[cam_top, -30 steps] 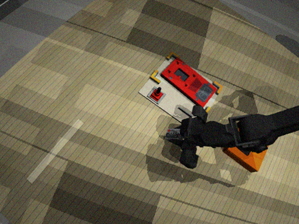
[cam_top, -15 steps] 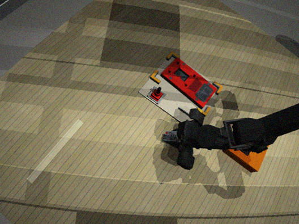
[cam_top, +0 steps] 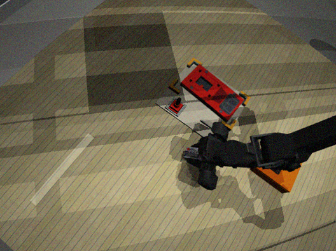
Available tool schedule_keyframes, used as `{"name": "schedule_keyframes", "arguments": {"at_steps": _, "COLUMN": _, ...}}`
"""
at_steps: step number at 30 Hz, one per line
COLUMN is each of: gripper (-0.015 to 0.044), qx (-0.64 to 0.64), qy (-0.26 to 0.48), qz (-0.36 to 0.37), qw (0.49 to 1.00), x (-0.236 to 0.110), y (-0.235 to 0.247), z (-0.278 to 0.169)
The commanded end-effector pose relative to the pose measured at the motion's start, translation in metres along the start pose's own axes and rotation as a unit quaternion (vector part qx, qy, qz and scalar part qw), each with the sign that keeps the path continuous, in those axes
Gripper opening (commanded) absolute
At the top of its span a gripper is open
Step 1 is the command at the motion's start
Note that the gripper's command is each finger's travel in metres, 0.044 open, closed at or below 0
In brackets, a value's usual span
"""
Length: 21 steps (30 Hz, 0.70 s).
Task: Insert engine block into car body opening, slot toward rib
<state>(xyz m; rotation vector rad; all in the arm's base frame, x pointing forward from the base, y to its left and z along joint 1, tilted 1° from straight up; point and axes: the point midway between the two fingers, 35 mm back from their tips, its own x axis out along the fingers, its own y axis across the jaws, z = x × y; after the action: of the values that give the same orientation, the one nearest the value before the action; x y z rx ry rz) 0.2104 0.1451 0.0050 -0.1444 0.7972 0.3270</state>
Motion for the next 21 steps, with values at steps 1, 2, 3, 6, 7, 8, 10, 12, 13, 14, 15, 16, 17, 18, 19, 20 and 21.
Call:
{"name": "schedule_keyframes", "arguments": {"at_steps": 1, "gripper": 0.0315, "qx": 0.000, "qy": -0.001, "qz": 0.000, "qw": 1.000, "x": 0.000, "y": 0.000, "z": 0.001}}
{"name": "schedule_keyframes", "arguments": {"at_steps": 2, "gripper": 0.0341, "qx": 0.000, "qy": -0.001, "qz": 0.000, "qw": 1.000, "x": 0.000, "y": 0.000, "z": 0.001}}
{"name": "schedule_keyframes", "arguments": {"at_steps": 3, "gripper": 0.0368, "qx": 0.000, "qy": -0.001, "qz": 0.000, "qw": 1.000, "x": 0.000, "y": 0.000, "z": 0.001}}
{"name": "schedule_keyframes", "arguments": {"at_steps": 6, "gripper": 0.0440, "qx": 0.000, "qy": -0.001, "qz": 0.000, "qw": 1.000, "x": 0.000, "y": 0.000, "z": 0.001}}
{"name": "schedule_keyframes", "arguments": {"at_steps": 7, "gripper": 0.0440, "qx": 0.000, "qy": -0.001, "qz": 0.000, "qw": 1.000, "x": 0.000, "y": 0.000, "z": 0.001}}
{"name": "schedule_keyframes", "arguments": {"at_steps": 8, "gripper": 0.0440, "qx": 0.000, "qy": -0.001, "qz": 0.000, "qw": 1.000, "x": 0.000, "y": 0.000, "z": 0.001}}
{"name": "schedule_keyframes", "arguments": {"at_steps": 10, "gripper": 0.0440, "qx": 0.000, "qy": -0.001, "qz": 0.000, "qw": 1.000, "x": 0.000, "y": 0.000, "z": 0.001}}
{"name": "schedule_keyframes", "arguments": {"at_steps": 12, "gripper": 0.0440, "qx": 0.000, "qy": 0.000, "qz": 0.000, "qw": 1.000, "x": -0.001, "y": 0.000, "z": 0.001}}
{"name": "schedule_keyframes", "arguments": {"at_steps": 13, "gripper": 0.0440, "qx": -0.001, "qy": 0.001, "qz": 0.000, "qw": 1.000, "x": -0.003, "y": 0.000, "z": 0.001}}
{"name": "schedule_keyframes", "arguments": {"at_steps": 14, "gripper": 0.0440, "qx": -0.002, "qy": 0.002, "qz": 0.000, "qw": 1.000, "x": -0.005, "y": 0.000, "z": 0.001}}
{"name": "schedule_keyframes", "arguments": {"at_steps": 15, "gripper": 0.0440, "qx": -0.002, "qy": 0.003, "qz": 0.000, "qw": 1.000, "x": -0.008, "y": 0.000, "z": 0.001}}
{"name": "schedule_keyframes", "arguments": {"at_steps": 16, "gripper": 0.0440, "qx": -0.003, "qy": 0.004, "qz": -0.001, "qw": 1.000, "x": -0.012, "y": 0.001, "z": 0.001}}
{"name": "schedule_keyframes", "arguments": {"at_steps": 17, "gripper": 0.0440, "qx": -0.003, "qy": 0.005, "qz": -0.001, "qw": 1.000, "x": -0.017, "y": 0.001, "z": 0.001}}
{"name": "schedule_keyframes", "arguments": {"at_steps": 18, "gripper": 0.0440, "qx": -0.003, "qy": 0.005, "qz": -0.001, "qw": 1.000, "x": -0.021, "y": 0.001, "z": 0.001}}
{"name": "schedule_keyframes", "arguments": {"at_steps": 19, "gripper": 0.0440, "qx": -0.003, "qy": 0.006, "qz": -0.001, "qw": 1.000, "x": -0.026, "y": 0.001, "z": 0.001}}
{"name": "schedule_keyframes", "arguments": {"at_steps": 20, "gripper": 0.0440, "qx": -0.003, "qy": 0.006, "qz": -0.001, "qw": 1.000, "x": -0.030, "y": 0.001, "z": 0.000}}
{"name": "schedule_keyframes", "arguments": {"at_steps": 21, "gripper": 0.0440, "qx": -0.003, "qy": 0.006, "qz": -0.001, "qw": 1.000, "x": -0.034, "y": 0.001, "z": 0.000}}
